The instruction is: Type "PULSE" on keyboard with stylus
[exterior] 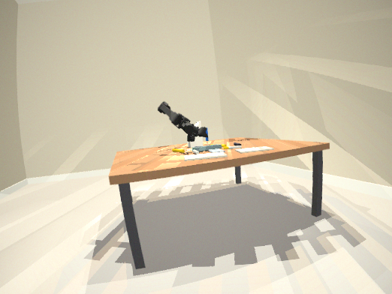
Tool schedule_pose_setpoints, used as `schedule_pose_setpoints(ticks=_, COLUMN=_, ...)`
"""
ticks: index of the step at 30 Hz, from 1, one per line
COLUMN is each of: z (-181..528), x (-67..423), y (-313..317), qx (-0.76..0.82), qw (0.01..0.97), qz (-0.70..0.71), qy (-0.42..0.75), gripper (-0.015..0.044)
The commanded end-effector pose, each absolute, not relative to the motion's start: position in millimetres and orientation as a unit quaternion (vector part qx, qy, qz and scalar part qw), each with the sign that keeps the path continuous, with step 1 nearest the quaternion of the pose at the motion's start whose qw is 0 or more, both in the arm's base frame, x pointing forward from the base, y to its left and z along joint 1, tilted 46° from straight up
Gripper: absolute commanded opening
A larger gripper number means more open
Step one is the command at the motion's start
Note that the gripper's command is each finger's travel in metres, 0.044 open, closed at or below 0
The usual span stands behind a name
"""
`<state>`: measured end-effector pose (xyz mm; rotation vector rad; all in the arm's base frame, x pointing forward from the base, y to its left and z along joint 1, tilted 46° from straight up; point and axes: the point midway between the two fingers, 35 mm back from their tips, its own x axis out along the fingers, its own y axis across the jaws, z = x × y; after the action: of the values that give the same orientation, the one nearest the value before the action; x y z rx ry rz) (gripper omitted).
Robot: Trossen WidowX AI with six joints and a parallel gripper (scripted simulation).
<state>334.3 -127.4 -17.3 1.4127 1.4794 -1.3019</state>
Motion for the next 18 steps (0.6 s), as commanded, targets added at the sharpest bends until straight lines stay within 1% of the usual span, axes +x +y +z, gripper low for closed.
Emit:
schedule_pose_setpoints(ticks=1, z=-5.1, x=337.2, y=-115.8, qx=0.547, qw=0.352, qz=-0.501, qy=0.571, gripper=0.0081)
schedule_pose_setpoints(ticks=6, z=-8.0, x=338.2, y=-117.4, qx=0.545, qw=0.356, qz=-0.499, qy=0.572, gripper=0.0085)
schedule_pose_setpoints(ticks=11, z=-8.0, x=338.2, y=-117.4, qx=0.545, qw=0.356, qz=-0.499, qy=0.572, gripper=0.0051)
schedule_pose_setpoints(ticks=13, z=-7.1, x=339.1, y=-118.2, qx=0.545, qw=0.356, qz=-0.499, qy=0.572, gripper=0.0)
schedule_pose_setpoints(ticks=18, z=-0.6, x=345.4, y=-124.4, qx=0.546, qw=0.355, qz=-0.5, qy=0.571, gripper=0.0)
